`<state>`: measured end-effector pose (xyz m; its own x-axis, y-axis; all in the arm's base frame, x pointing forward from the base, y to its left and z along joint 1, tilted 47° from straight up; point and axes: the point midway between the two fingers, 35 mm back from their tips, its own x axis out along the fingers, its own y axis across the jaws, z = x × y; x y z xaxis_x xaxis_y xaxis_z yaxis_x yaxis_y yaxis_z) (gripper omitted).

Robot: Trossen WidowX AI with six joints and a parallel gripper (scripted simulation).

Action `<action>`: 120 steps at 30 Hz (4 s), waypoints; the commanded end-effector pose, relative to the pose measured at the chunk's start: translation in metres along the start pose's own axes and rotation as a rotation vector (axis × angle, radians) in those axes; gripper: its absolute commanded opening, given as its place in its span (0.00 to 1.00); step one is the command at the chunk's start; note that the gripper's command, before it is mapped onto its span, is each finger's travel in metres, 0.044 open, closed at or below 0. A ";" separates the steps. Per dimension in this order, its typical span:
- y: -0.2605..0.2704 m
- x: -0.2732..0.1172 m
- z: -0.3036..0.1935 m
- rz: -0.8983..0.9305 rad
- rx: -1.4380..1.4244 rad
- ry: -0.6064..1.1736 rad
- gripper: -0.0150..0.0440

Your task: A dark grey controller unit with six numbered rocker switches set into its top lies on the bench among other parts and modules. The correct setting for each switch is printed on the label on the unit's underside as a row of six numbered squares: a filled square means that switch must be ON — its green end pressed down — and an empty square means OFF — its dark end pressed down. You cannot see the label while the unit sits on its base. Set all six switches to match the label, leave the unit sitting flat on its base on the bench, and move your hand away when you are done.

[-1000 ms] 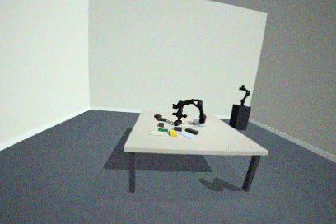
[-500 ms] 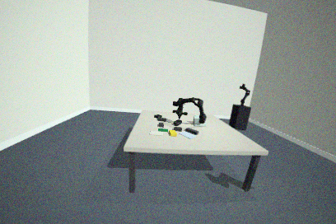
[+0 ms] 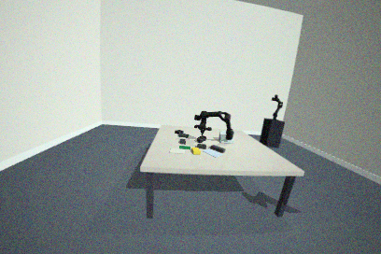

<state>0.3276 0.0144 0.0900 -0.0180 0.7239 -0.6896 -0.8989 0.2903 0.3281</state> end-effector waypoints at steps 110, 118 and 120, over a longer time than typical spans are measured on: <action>-0.062 0.047 -0.029 0.207 0.002 -0.005 0.25; -0.061 0.063 -0.028 0.208 0.002 -0.006 0.25; -0.061 0.066 -0.028 0.208 0.002 -0.006 0.25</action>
<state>0.3700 0.0227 0.0091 -0.1997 0.7687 -0.6076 -0.8785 0.1341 0.4585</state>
